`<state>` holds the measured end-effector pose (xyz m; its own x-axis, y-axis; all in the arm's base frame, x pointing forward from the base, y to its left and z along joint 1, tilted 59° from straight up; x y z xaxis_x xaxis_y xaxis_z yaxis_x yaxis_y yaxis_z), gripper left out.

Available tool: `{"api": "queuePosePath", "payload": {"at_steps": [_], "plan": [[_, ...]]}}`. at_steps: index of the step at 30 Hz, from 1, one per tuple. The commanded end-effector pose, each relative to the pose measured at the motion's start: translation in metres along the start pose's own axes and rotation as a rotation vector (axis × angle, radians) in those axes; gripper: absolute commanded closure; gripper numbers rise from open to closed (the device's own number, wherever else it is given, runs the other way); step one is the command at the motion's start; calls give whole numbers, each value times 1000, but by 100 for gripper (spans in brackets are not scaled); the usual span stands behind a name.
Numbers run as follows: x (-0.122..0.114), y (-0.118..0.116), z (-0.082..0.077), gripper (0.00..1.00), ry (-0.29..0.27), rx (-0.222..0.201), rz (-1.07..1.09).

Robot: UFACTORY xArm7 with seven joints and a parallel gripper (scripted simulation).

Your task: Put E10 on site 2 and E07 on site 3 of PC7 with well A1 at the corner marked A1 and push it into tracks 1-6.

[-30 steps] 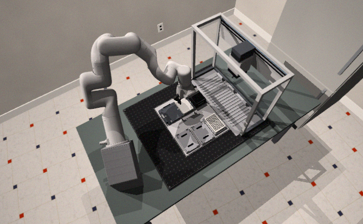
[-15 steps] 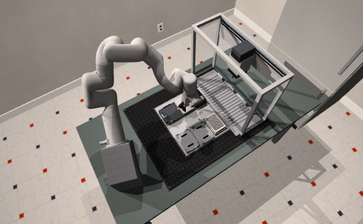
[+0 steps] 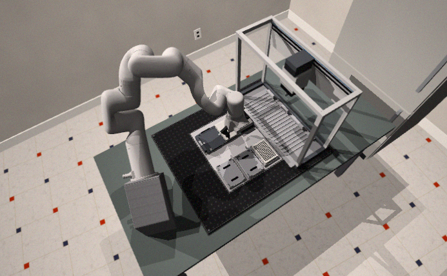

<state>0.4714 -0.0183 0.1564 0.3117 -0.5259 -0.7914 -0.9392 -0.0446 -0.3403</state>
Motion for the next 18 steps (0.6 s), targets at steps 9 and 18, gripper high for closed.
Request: {"api": "queuePosePath", "payload": {"at_steps": [9, 18], "plan": [[1, -1, 12, 0, 2, 3, 1], [1, -1, 27, 0, 2, 3, 1]]}}
Point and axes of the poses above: the point where the finger pads meet when closed, its own z axis out along the fingers, its own y axis across the jaws, x = y × z, the point moved 9 cm from there along -z, back along the fingers, and after that the axes turned 5 degrees about -z, right-handed, at the moved point
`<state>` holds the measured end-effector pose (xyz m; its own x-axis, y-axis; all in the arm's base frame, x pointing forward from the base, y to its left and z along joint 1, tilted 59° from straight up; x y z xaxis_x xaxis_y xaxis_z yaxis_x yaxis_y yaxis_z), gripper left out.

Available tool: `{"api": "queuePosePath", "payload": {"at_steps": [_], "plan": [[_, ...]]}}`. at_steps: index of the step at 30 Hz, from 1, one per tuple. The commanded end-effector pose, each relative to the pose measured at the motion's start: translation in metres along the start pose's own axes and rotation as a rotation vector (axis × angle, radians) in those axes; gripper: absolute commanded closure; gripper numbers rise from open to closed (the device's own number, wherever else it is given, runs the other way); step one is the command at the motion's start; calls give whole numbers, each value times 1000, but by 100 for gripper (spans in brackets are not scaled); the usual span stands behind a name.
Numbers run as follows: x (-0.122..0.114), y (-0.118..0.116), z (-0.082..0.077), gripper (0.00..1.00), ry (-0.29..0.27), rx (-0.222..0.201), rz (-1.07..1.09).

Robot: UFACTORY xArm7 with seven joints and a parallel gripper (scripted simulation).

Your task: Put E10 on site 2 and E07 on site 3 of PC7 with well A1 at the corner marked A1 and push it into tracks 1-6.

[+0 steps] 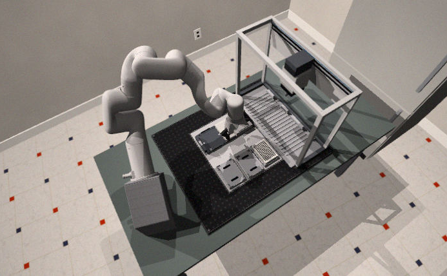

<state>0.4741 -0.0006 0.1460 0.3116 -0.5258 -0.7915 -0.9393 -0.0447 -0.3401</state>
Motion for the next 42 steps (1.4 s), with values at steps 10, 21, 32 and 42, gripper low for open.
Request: {"api": "queuePosePath", "payload": {"at_steps": [10, 21, 32, 42], "plan": [[1, -1, 20, 0, 3, 3, 1], [1, -1, 38, 0, 3, 3, 1], [1, -1, 53, 0, 3, 3, 1], [1, -1, 66, 0, 3, 3, 1]]}}
Point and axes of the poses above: the point where the finger pads meet when closed, its own z axis out along the fingers, its own y axis across the jaws, x = y × z, the point moved 9 cm from there along -z, back along the fingers, and after that the axes turned 5 degrees about -z, right-handed, at the moved point
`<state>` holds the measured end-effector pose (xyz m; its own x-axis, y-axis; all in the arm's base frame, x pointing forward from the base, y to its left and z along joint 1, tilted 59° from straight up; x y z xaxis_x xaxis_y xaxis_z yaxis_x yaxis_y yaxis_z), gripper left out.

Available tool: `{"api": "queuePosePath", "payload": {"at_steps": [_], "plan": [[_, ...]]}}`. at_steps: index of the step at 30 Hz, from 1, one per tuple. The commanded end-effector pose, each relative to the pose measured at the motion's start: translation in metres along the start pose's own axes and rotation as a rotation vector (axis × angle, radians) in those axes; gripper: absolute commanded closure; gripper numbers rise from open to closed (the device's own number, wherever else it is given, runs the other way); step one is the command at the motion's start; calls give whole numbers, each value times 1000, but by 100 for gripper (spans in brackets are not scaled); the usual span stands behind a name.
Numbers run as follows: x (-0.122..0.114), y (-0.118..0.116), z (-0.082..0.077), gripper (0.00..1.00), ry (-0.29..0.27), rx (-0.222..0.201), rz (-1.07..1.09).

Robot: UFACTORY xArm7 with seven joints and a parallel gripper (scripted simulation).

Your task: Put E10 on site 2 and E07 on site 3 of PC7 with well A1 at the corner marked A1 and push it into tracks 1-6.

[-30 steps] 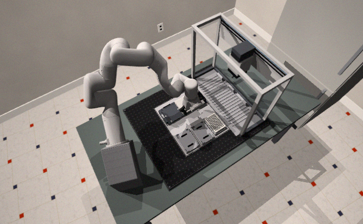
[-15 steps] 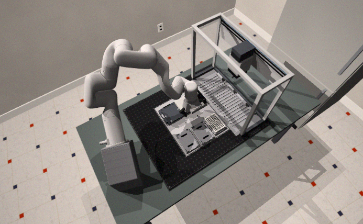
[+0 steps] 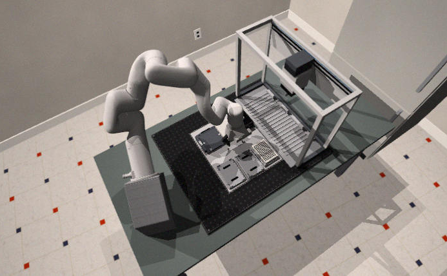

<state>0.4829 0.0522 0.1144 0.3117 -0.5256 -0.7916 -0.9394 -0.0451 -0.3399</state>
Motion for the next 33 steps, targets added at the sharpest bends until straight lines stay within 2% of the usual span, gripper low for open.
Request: {"api": "queuePosePath", "payload": {"at_steps": [1, 4, 17, 33], "plan": [[1, -1, 6, 0, 3, 4, 1], [1, -1, 11, 0, 3, 4, 1], [1, -1, 11, 0, 3, 4, 1], [1, -1, 20, 0, 3, 4, 1]]}}
Point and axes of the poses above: the point where the finger pads meet when closed, its own z axis out along the fingers, its own y axis across the jaws, x = y × z, the point moved 9 cm from there along -z, back along the fingers, and after that the axes turned 5 degrees about -z, right-handed, at the moved point
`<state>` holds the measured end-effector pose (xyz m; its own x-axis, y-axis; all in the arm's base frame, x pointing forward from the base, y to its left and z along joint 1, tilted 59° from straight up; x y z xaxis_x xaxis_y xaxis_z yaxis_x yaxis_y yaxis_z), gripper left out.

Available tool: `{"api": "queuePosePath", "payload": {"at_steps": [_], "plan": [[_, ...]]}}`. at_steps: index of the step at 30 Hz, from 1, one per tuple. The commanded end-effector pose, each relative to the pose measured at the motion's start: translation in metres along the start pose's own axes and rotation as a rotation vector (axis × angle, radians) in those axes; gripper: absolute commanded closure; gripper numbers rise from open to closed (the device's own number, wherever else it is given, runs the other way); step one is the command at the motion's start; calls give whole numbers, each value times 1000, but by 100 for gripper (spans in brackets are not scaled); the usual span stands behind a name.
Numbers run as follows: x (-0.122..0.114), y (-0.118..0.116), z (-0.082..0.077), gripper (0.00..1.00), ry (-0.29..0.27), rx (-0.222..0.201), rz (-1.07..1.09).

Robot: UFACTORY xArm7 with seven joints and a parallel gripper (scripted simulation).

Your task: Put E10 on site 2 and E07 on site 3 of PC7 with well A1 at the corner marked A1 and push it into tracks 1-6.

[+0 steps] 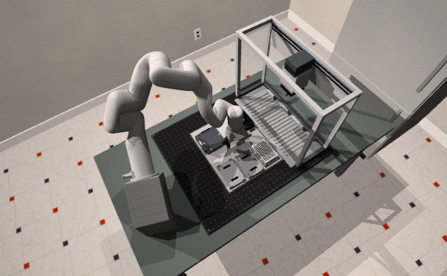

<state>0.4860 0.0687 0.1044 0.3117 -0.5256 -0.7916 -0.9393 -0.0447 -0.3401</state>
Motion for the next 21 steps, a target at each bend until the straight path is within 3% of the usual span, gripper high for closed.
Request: {"api": "queuePosePath", "payload": {"at_steps": [1, 21], "plan": [[1, -1, 1, 0, 3, 3, 1], [1, -1, 11, 0, 3, 3, 1]]}}
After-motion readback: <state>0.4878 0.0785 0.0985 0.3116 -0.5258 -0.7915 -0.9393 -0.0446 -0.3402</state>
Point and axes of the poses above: the point where the finger pads meet when closed, its own z axis out along the fingers, its own y axis across the jaws, x = y × z, the point moved 9 cm from there along -z, back along the fingers, and after that the axes turned 5 degrees about -z, right-handed, at the moved point
